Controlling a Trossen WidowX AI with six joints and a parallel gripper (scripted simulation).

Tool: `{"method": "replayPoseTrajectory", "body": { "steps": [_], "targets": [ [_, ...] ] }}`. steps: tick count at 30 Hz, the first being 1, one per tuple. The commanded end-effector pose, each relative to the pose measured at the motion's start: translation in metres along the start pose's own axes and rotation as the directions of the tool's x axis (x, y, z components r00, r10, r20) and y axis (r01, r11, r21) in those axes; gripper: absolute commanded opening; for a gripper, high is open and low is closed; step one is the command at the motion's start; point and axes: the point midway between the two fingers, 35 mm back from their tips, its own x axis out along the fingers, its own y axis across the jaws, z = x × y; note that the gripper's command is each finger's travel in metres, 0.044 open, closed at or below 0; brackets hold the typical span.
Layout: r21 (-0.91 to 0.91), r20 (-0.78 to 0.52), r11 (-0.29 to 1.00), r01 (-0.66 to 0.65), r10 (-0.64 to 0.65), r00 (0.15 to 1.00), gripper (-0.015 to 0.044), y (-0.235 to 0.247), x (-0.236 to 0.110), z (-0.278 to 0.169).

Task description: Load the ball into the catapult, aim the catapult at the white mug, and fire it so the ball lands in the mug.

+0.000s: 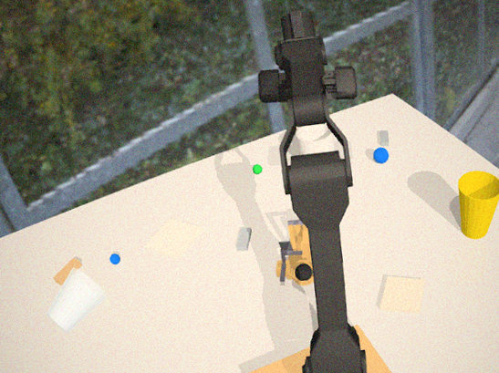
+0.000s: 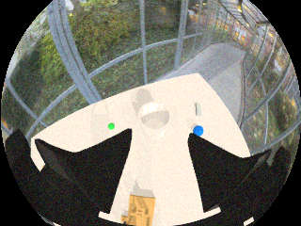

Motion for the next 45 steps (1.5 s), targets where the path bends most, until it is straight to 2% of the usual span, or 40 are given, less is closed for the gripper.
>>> {"method": "replayPoseTrajectory", "body": {
  "steps": [1,7,20,33,45],
  "targets": [
    [-0.003,0.007,1.0,0.005,-0.005,1.0,0.0151,-0.001,-0.001,0.002],
    [-0.003,0.007,1.0,0.005,-0.005,1.0,0.0,-0.001,-0.001,0.002],
    [-0.018,-0.002,1.0,0.007,-0.007,1.0,0.0,0.001,-0.001,-0.001],
    [-0.314,-0.172,0.949,0.01,-0.068,0.983,0.0,0.039,-0.003,-0.059],
    [-0.584,-0.303,0.81,-0.058,-0.15,0.941,0.0,0.065,-0.014,-0.112]
  ]
}}
